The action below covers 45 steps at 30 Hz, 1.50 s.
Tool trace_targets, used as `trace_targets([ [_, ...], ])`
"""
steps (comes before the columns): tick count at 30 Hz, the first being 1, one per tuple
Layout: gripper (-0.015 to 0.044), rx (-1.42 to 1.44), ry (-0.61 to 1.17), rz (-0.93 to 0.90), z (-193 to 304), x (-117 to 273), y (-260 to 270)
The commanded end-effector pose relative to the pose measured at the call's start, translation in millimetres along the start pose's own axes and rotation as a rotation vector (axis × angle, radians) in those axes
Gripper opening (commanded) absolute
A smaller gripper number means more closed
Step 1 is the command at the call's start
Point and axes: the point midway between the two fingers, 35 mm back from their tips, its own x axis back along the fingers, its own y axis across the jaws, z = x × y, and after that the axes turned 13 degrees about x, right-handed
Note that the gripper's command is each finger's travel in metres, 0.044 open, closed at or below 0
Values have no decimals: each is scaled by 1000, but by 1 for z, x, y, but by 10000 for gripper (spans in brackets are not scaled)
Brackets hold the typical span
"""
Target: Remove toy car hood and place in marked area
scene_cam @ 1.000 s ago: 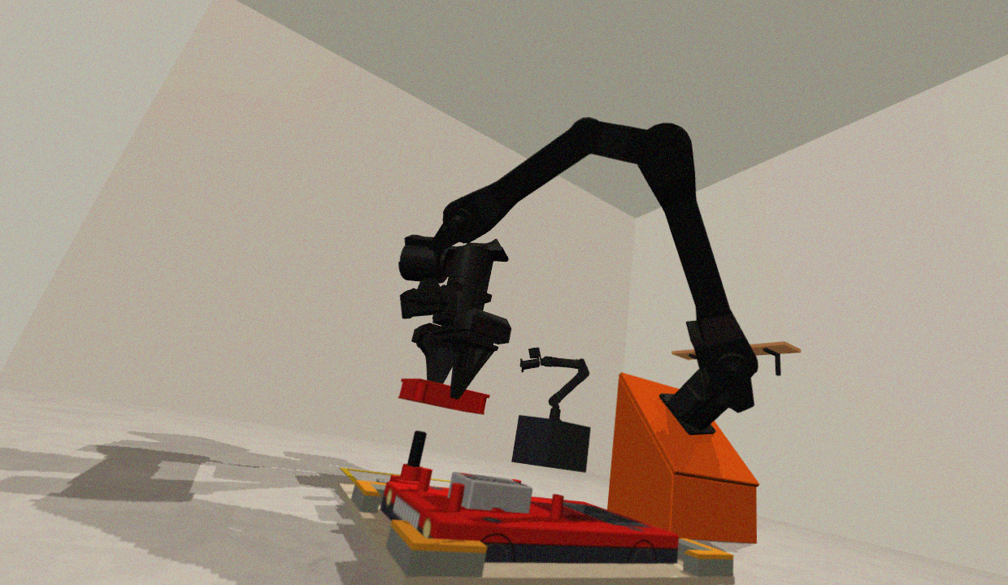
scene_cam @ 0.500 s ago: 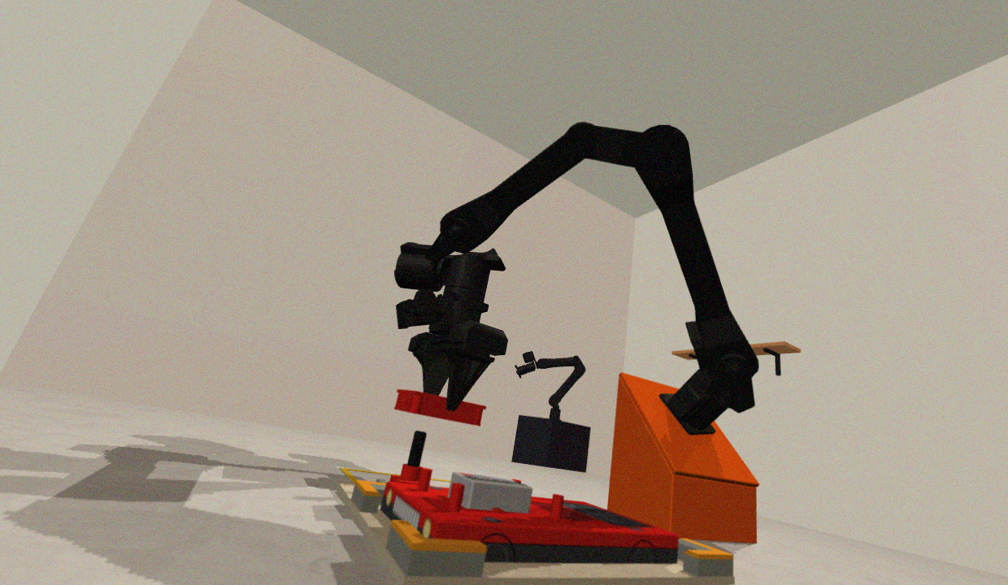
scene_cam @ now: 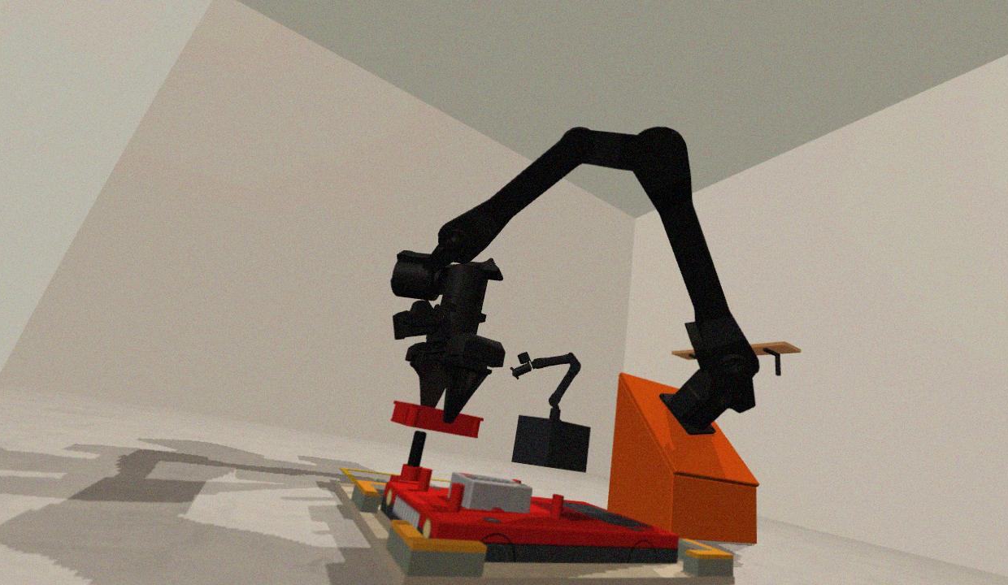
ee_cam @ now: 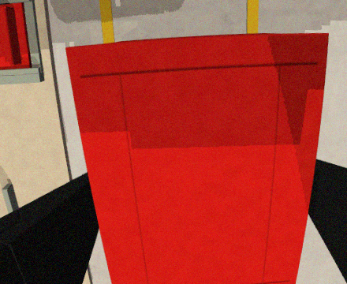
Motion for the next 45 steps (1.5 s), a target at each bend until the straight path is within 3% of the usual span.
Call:
trace_targets([
  [1,0,-11,0,-7,2,-6,1],
  [45,0,-10,-1,-12,4,-43,4],
])
